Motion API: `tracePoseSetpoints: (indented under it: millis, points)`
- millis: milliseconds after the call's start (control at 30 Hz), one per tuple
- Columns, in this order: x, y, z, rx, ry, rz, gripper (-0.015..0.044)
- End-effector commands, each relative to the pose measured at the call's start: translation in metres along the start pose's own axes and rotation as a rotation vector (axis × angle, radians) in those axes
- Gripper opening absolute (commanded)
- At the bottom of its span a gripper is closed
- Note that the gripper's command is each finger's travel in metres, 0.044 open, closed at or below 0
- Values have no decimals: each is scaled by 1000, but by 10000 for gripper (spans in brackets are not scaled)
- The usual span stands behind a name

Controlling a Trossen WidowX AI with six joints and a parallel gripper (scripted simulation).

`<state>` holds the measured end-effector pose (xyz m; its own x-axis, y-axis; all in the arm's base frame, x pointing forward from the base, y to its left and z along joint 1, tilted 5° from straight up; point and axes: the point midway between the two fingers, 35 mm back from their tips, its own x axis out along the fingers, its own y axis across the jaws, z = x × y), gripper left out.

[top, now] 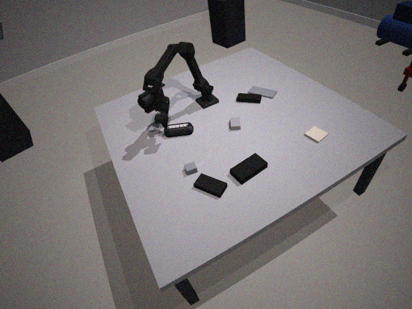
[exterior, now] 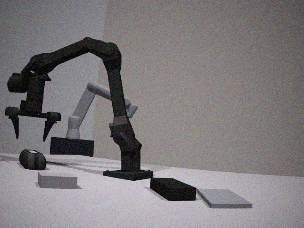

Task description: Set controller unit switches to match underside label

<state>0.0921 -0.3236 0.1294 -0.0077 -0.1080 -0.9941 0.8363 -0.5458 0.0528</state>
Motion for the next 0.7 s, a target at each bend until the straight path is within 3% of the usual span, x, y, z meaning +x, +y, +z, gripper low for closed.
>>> tracePoseSetpoints:
  millis: [0,667]
  points:
    - [0,0,1,15,-2,-4,440]
    - [33,2,2,24,1,-2,440]
